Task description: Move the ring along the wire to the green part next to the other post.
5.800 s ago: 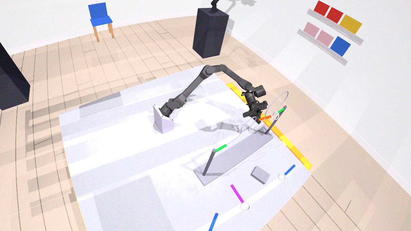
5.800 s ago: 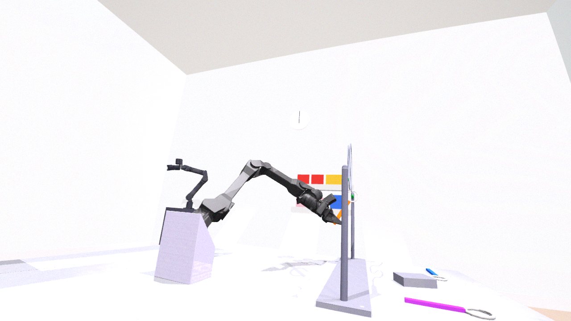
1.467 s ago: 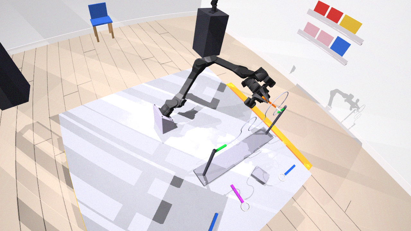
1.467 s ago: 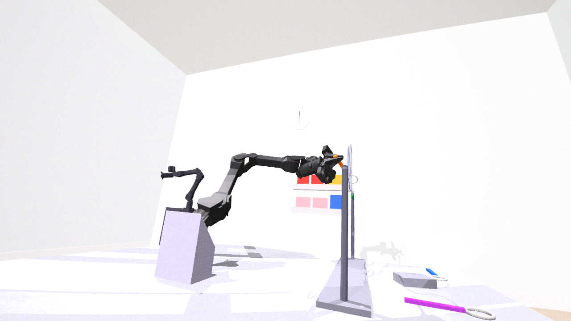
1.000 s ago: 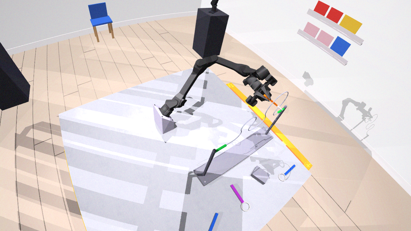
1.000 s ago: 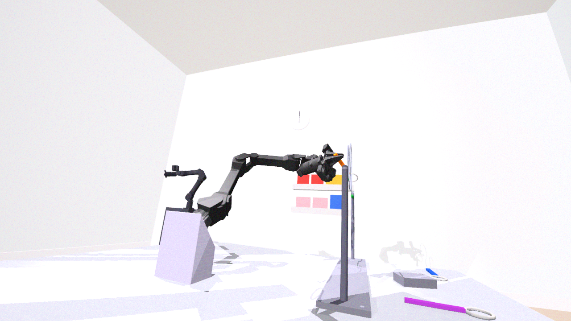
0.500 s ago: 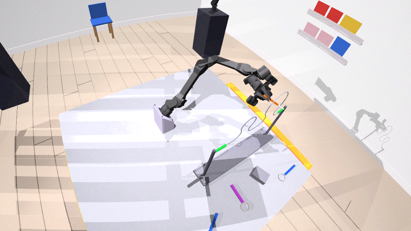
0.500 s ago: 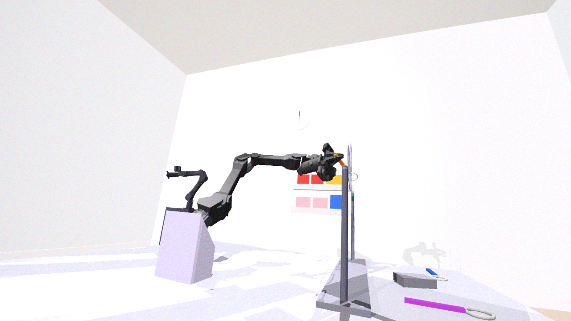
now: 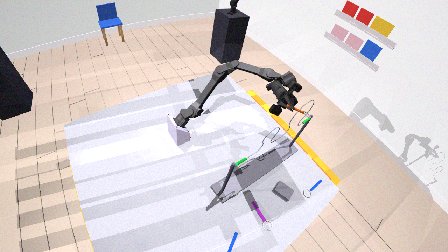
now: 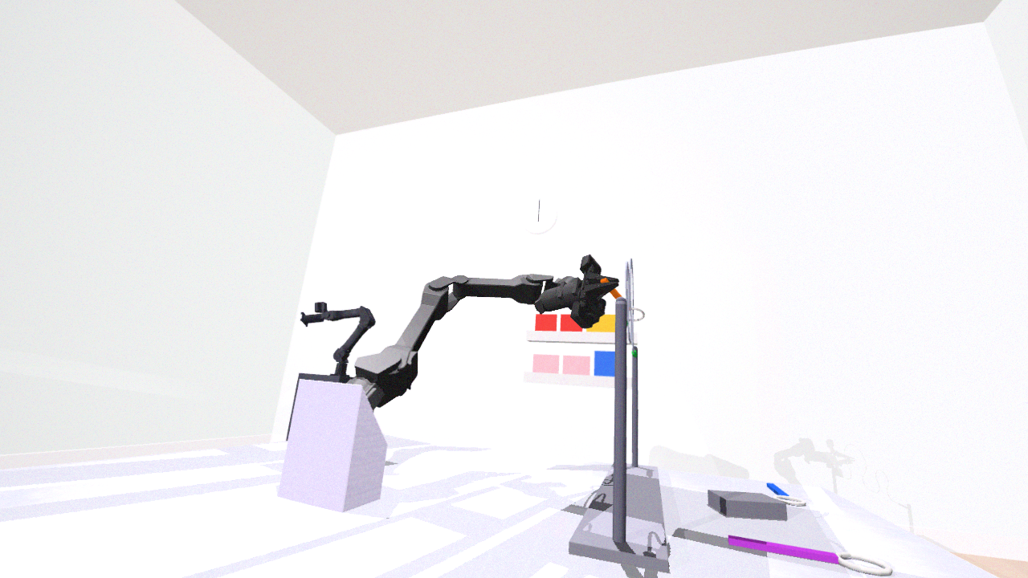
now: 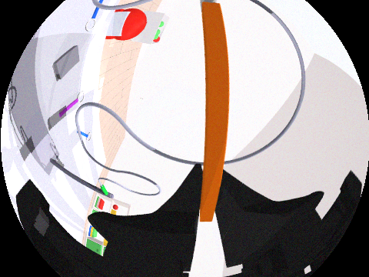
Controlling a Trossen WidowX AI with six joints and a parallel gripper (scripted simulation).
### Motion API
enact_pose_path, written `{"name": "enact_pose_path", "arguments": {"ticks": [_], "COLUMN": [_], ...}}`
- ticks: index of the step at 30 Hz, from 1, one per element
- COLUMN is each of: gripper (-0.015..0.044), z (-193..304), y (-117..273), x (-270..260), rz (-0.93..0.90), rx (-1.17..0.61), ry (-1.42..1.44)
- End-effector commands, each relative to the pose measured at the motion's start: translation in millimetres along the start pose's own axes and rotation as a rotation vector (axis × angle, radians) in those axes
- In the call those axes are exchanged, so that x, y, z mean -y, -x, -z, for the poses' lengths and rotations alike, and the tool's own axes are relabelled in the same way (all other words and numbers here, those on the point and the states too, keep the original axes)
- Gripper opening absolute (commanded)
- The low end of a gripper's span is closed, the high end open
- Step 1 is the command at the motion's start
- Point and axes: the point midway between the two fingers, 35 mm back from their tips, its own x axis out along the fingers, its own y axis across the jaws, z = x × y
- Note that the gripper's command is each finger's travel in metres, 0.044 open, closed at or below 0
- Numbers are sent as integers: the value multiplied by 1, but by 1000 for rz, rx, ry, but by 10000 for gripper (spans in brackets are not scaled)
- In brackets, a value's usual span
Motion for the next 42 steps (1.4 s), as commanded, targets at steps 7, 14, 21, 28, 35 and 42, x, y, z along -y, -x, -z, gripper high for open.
{"name": "enact_pose_path", "arguments": {"ticks": [7, 14, 21, 28, 35, 42], "gripper": [-150, -150, -150, -150, -150, -150], "z": [0, 0, 0, -1, -1, -2], "y": [1, 1, 1, 1, 1, 1], "x": [1, -1, -3, -5, -7, -10], "rz": [-36, -65, -95, -125, -156, -187], "rx": [7, 10, 14, 17, 22, 26], "ry": [-89, -145, -201, -257, -314, -372]}}
